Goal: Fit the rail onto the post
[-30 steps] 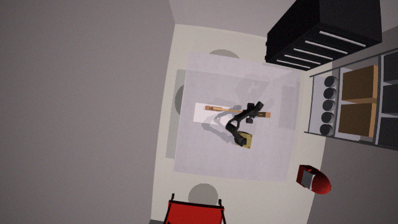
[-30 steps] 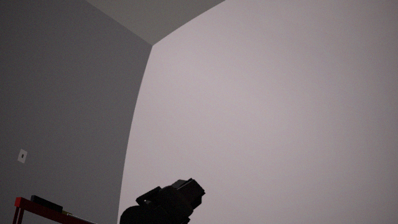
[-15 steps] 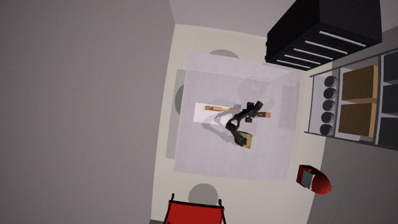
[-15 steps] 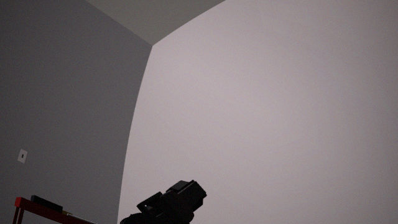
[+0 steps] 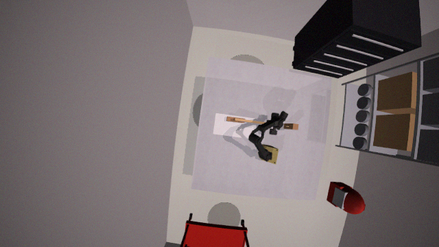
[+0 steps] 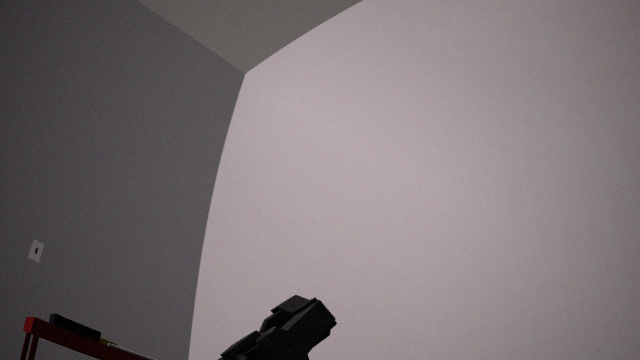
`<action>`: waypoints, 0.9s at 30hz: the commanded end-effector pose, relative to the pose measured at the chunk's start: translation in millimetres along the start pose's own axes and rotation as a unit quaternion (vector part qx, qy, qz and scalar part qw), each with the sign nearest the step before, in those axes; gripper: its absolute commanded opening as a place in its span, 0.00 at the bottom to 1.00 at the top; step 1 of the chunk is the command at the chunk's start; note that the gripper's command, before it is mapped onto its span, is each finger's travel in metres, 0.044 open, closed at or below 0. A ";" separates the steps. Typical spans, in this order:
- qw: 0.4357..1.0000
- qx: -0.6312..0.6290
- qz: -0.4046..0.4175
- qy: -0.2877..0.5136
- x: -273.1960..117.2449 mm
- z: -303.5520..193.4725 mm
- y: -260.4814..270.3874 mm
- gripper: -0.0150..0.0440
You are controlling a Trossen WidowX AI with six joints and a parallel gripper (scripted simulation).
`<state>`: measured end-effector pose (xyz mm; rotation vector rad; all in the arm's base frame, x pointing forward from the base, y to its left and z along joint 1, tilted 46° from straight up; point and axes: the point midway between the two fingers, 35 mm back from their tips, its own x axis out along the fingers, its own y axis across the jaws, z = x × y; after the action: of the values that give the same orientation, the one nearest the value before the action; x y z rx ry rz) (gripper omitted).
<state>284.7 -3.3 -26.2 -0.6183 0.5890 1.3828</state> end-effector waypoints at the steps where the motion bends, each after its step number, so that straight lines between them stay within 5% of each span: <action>1: 1.000 0.002 0.000 -0.002 6.0 0.6 0.3 1.00; 20: 1.000 0.002 0.000 -0.004 33.4 2.6 2.5 1.00; 27: 1.000 0.002 0.000 -0.004 33.4 2.6 2.5 0.69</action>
<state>285.3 21.8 -48.0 -0.6133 0.5852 1.3861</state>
